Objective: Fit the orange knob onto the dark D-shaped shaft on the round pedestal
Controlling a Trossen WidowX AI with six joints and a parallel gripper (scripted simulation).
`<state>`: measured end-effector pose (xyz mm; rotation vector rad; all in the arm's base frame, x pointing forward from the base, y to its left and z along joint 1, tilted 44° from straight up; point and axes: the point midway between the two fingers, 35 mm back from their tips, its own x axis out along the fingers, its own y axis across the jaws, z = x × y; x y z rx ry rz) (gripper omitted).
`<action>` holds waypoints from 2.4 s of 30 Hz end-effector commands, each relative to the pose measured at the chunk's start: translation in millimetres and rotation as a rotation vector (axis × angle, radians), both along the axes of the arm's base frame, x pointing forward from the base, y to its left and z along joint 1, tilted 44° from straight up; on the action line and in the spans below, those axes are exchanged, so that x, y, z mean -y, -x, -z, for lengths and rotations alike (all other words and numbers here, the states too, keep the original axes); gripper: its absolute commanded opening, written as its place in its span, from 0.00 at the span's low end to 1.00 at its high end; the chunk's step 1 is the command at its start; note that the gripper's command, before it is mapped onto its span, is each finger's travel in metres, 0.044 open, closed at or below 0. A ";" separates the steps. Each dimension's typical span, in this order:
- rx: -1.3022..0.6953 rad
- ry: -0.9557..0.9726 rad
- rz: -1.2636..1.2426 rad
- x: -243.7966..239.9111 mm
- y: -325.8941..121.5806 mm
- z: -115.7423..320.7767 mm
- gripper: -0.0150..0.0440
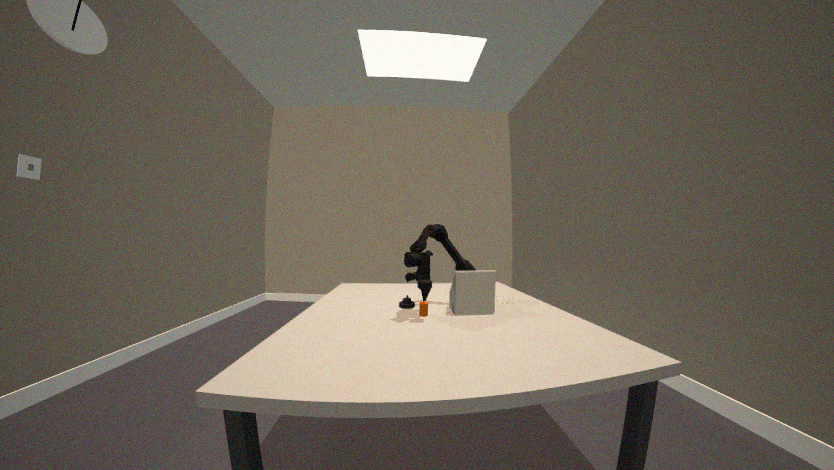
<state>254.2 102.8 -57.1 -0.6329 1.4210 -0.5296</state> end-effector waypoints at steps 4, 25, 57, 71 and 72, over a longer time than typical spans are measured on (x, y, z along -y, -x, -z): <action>0.000 0.004 -0.008 7.7 -1.7 8.3 1.00; 0.000 0.004 -0.009 30.6 -6.0 33.5 1.00; 0.000 0.007 -0.008 50.6 -6.7 52.4 0.52; -0.001 -0.002 -0.011 10.3 -10.4 21.3 0.25; -0.001 -0.003 -0.011 5.0 -10.2 16.7 0.25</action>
